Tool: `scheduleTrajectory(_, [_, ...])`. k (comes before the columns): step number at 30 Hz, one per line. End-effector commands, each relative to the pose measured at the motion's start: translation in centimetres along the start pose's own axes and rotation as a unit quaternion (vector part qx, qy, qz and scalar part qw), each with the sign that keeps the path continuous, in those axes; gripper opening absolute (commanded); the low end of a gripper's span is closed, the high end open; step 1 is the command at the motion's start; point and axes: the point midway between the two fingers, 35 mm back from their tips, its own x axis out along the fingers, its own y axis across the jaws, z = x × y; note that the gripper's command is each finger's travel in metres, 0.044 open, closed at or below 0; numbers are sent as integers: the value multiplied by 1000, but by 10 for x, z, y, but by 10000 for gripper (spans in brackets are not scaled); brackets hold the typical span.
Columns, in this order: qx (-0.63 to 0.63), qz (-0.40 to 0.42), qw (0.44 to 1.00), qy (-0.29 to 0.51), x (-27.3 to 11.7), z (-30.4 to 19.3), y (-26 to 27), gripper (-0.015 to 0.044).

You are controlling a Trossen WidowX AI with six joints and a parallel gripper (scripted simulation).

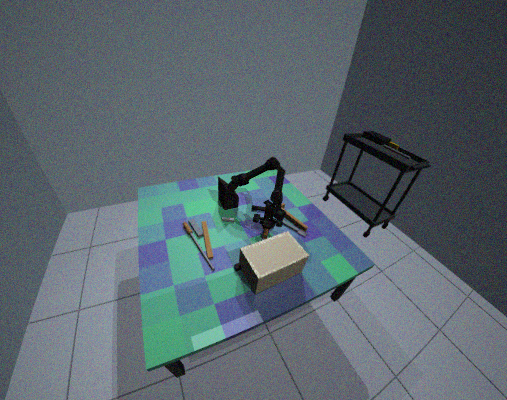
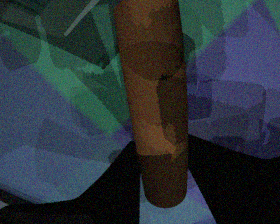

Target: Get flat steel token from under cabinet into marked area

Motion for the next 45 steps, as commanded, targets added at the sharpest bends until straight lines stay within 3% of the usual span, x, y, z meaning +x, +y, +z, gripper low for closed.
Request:
scheduleTrajectory(1, [3, -4, 1000, 0, 1, -6, -2, 0])
scheduleTrajectory(45, [4, -3, 1000, 1, 1, -67, 3, 0])
